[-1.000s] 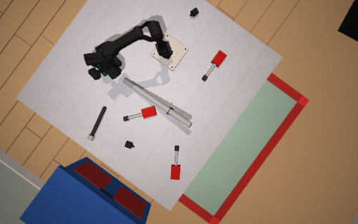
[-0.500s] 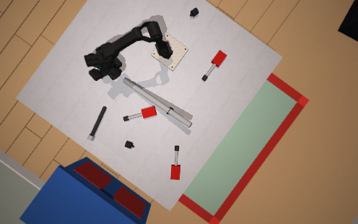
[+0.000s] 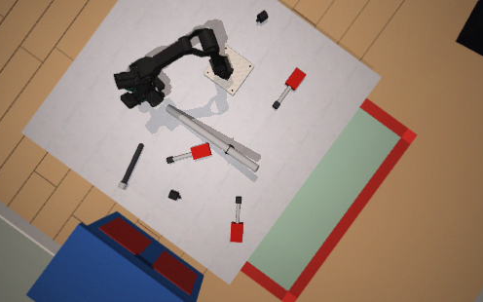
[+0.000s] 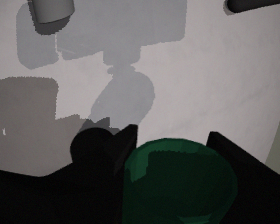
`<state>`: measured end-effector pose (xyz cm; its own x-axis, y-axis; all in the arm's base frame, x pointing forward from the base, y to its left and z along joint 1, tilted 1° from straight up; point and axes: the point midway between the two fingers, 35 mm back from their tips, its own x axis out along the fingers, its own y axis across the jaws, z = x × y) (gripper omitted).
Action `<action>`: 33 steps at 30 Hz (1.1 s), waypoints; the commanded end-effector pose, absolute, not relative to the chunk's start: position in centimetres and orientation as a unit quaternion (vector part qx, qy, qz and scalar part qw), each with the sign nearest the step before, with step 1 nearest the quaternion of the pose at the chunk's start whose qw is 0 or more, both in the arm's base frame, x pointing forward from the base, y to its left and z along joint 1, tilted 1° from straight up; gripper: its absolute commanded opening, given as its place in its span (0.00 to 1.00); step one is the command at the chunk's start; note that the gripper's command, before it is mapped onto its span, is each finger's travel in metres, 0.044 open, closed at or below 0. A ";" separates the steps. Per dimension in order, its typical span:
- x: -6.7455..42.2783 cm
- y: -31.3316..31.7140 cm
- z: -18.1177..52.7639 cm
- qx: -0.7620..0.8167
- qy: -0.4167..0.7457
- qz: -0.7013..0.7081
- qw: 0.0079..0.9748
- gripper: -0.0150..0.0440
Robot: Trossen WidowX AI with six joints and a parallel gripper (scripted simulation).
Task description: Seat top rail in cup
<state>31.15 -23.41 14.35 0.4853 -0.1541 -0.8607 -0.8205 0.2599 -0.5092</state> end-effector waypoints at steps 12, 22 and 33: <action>30.2 -23.2 14.3 -0.574 0.415 0.283 0.647 0.25; 29.7 -23.1 14.3 -0.586 0.398 0.302 0.638 0.25; 29.1 -23.1 14.2 -0.600 0.378 0.324 0.627 0.25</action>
